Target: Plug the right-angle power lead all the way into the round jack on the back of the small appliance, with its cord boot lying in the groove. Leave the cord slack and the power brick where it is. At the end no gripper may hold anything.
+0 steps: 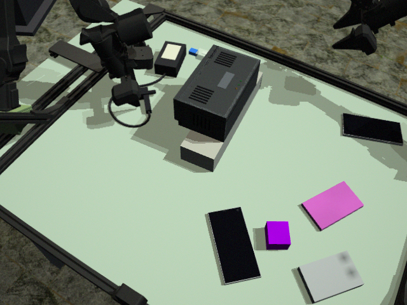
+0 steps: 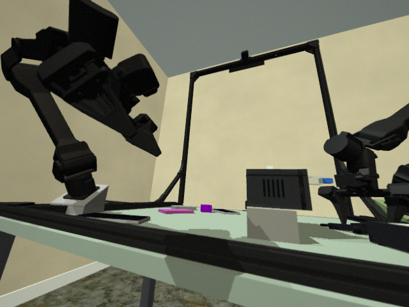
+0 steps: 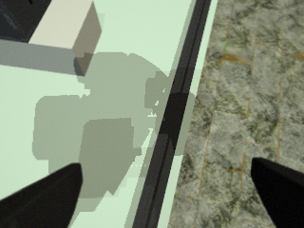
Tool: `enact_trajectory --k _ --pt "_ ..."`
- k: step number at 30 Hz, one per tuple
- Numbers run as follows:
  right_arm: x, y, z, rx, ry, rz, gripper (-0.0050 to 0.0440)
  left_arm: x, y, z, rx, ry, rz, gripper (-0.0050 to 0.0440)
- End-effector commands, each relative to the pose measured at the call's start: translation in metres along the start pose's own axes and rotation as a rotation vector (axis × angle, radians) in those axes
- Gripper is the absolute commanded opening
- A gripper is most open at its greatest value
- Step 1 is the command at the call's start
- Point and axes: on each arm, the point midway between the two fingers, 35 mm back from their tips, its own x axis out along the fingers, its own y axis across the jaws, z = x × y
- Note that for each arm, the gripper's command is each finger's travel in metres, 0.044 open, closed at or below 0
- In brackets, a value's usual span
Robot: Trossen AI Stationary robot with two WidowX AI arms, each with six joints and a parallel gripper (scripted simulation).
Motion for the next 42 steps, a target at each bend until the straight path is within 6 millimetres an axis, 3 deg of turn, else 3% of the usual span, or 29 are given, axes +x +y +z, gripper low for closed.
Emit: enact_trajectory --k 1,3,8,42 --pt "0.0000 0.0000 0.0000 0.000 0.000 0.000 0.0400 0.0055 -0.0012 -0.0063 0.010 0.015 -0.002 0.0400" --pt "0.0000 0.0000 0.0000 0.000 0.000 0.000 0.0400 0.0055 -0.0012 -0.0063 0.010 0.015 -0.002 0.0400" --pt "0.0000 0.0000 0.0000 0.000 0.000 0.000 0.0400 0.0055 -0.0012 -0.0063 0.010 0.015 -0.002 0.0280" --pt "0.0000 0.0000 0.0000 0.000 0.000 0.000 0.0400 0.0055 -0.0012 -0.0063 0.010 0.015 -0.002 0.0093"
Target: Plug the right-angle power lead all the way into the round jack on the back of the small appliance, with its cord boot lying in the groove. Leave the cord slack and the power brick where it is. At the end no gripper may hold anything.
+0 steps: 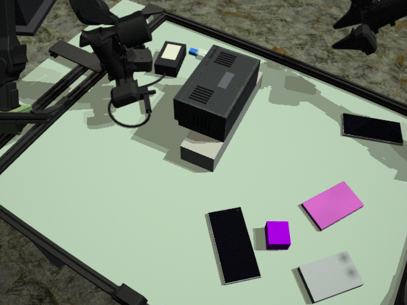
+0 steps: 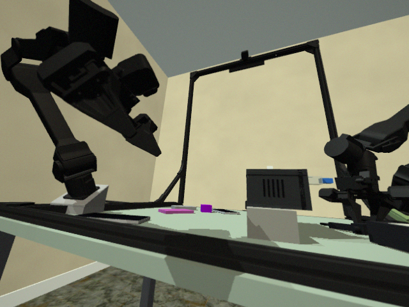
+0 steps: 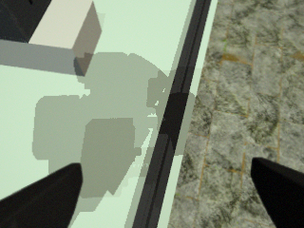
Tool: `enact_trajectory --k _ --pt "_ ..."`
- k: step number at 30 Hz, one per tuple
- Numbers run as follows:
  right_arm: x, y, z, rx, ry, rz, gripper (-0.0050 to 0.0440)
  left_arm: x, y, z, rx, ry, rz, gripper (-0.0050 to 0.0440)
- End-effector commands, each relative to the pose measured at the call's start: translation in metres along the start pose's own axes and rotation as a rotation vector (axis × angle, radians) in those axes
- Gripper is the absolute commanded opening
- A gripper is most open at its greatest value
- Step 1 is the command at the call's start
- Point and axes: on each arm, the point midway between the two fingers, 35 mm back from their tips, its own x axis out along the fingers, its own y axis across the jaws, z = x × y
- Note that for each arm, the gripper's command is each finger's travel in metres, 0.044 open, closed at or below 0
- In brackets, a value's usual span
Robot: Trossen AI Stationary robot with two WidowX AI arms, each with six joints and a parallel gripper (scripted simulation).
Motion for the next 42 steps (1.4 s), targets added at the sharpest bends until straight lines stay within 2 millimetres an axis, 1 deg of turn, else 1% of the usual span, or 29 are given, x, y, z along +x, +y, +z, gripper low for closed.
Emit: enact_trajectory --k 1,3,5,6,10,12,15,17,23,27,29,42 --pt "0.000 0.000 0.000 0.000 0.000 0.000 0.0400 0.001 0.000 -0.002 0.004 0.004 -0.002 0.0087" --pt "0.000 0.000 0.000 0.000 0.000 0.000 0.0400 0.001 0.000 -0.002 0.004 0.004 -0.002 0.0073" --pt "0.000 0.000 0.000 0.000 0.000 0.000 0.0400 -0.004 -0.001 0.000 0.003 0.005 -0.003 0.0025" --pt "0.000 0.000 0.000 0.000 0.000 0.000 0.0400 -0.009 -0.002 0.003 0.003 0.005 -0.003 0.0001" --pt "0.000 0.000 0.000 0.000 0.000 0.000 0.0400 -0.040 -0.003 0.013 0.001 0.005 -0.004 0.0000" --pt "0.000 0.000 0.000 0.000 0.000 0.000 0.0400 -0.040 -0.003 0.013 0.001 0.005 -0.004 0.0000" --pt "0.000 0.000 0.000 0.000 0.000 0.000 0.0400 -0.065 -0.001 0.019 0.000 0.002 -0.002 0.0000" --pt "0.000 0.000 0.000 0.000 0.000 0.000 0.0400 -0.076 0.000 0.021 0.000 0.000 -0.001 0.0000" --pt "0.000 0.000 0.000 0.000 0.000 0.000 0.0400 -0.077 0.000 0.022 0.004 0.001 -0.001 0.0000" --pt "0.000 0.000 0.000 0.000 0.000 0.000 0.0400 -0.078 -0.003 0.033 0.079 0.009 -0.022 0.0000" --pt "0.000 0.000 0.000 0.000 0.000 0.000 0.0400 -0.078 -0.003 0.033 0.079 0.009 -0.022 0.0000" --pt "0.000 0.000 0.000 0.000 0.000 0.000 0.0400 -0.076 -0.013 0.078 0.374 0.023 -0.112 0.0000"
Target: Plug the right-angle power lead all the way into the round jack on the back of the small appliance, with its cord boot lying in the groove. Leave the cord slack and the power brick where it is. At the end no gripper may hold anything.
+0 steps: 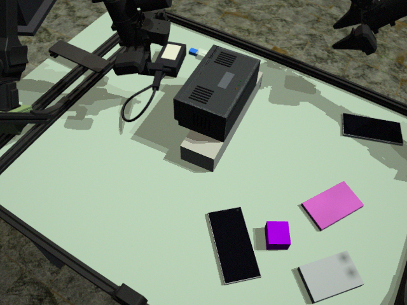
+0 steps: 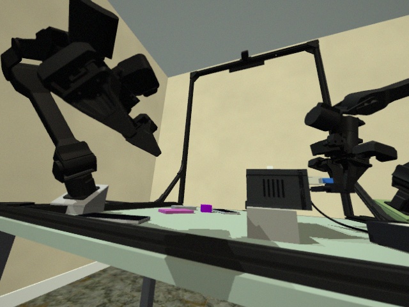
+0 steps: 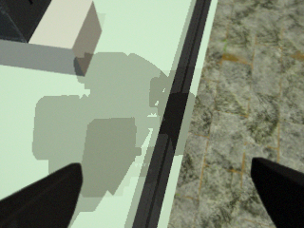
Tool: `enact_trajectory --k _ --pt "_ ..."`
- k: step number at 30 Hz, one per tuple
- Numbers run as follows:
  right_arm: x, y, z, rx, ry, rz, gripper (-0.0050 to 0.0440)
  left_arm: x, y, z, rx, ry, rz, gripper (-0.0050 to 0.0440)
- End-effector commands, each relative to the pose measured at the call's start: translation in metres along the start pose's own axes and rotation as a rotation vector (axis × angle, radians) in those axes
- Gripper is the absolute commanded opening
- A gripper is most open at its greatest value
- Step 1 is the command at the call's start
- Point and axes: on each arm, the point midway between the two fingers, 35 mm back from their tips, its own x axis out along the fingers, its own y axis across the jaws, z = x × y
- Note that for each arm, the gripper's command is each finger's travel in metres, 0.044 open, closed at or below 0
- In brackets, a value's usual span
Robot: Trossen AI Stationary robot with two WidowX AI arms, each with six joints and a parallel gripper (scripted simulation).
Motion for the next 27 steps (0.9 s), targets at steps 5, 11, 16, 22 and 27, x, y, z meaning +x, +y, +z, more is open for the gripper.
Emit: enact_trajectory --k 5,11,16,22,27 --pt "0.000 0.000 0.000 0.000 0.000 0.000 0.0400 0.002 0.002 0.024 0.141 -0.002 -0.046 0.0000" --pt "0.000 0.000 0.000 0.000 0.000 0.000 0.0400 0.005 0.004 0.044 0.277 -0.011 -0.087 0.0000" --pt "0.000 0.000 0.000 0.000 0.000 0.000 0.0400 0.006 0.005 0.052 0.332 -0.017 -0.103 0.0000" --pt "0.000 0.000 0.000 0.000 0.000 0.000 0.0400 0.006 0.005 0.052 0.333 -0.018 -0.101 0.0000" --pt "0.000 0.000 0.000 0.000 0.000 0.000 0.0400 0.007 0.004 0.052 0.342 -0.023 -0.079 0.0000"
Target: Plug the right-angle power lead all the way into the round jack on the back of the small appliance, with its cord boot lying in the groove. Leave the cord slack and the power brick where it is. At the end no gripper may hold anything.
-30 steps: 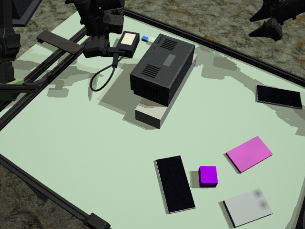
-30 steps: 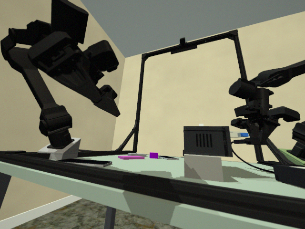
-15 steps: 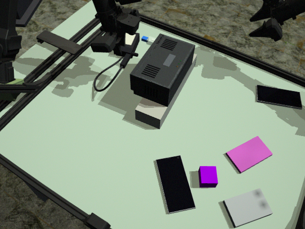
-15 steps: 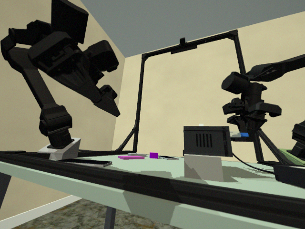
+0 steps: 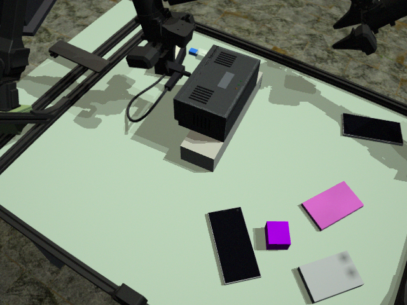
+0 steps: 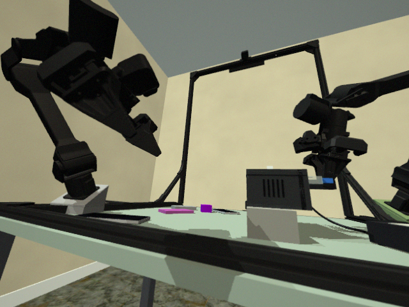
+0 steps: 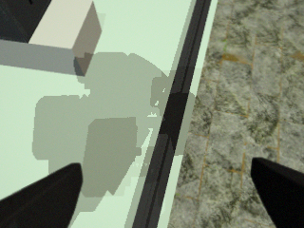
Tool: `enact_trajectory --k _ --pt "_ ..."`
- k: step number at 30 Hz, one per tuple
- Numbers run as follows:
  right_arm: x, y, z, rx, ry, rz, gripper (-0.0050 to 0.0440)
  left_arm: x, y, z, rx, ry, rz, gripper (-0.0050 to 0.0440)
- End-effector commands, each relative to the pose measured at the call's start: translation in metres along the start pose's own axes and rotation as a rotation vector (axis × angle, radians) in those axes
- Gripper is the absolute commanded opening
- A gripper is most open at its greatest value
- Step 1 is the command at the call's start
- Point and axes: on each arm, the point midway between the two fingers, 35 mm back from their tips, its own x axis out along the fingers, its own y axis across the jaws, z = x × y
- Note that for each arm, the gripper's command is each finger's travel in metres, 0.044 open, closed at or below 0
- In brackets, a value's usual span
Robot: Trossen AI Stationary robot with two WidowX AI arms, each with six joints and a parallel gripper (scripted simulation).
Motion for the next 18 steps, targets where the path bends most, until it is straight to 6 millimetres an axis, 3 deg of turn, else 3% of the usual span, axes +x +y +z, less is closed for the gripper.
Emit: enact_trajectory --k 1,18 --pt "0.0000 0.0000 -0.0001 0.000 0.000 0.000 0.0400 0.0013 0.0001 0.0020 0.012 -0.003 0.024 0.0000" --pt "0.0000 0.0000 -0.0001 0.000 0.000 0.000 0.0400 0.0061 -0.0024 0.0048 0.061 -0.009 0.158 0.0000"
